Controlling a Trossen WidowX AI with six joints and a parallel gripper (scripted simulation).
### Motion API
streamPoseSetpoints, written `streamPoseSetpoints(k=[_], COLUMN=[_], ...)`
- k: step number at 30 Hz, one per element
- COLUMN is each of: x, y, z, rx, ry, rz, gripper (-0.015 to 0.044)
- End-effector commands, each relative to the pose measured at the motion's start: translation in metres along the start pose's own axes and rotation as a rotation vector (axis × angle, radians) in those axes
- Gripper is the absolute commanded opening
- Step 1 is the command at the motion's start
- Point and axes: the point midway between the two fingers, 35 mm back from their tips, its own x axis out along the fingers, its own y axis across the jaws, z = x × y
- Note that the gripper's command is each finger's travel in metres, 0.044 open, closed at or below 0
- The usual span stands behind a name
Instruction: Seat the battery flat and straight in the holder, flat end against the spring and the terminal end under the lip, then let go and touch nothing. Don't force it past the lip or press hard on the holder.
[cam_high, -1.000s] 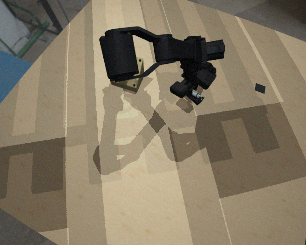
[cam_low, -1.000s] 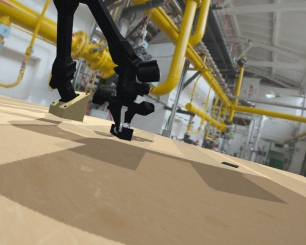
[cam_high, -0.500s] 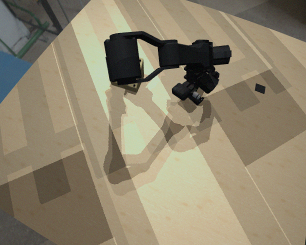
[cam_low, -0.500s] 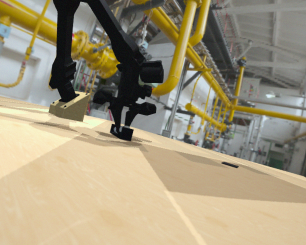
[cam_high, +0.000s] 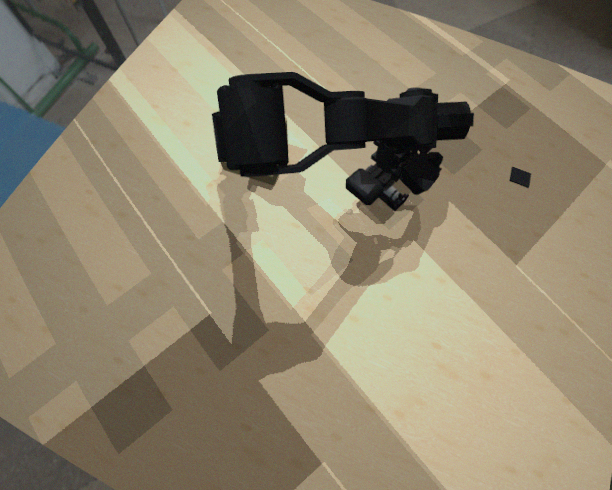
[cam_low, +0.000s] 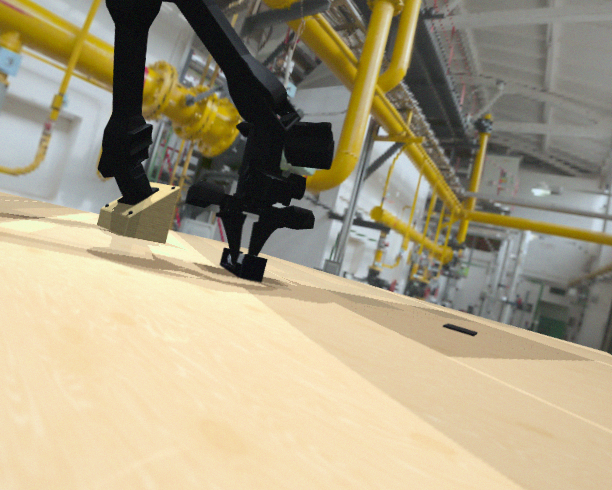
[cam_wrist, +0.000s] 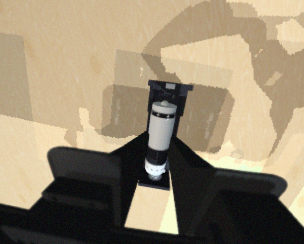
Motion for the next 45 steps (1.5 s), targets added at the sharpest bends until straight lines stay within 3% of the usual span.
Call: streamPoseSetpoints(k=[1,45], x=[0.002,0.003], y=[-0.001,-0.002], z=[-0.003,0.014], rx=[-0.005,0.001], ry=[0.051,0.078], rz=[-0.002,0.01], gripper=[0.0067,0.0067])
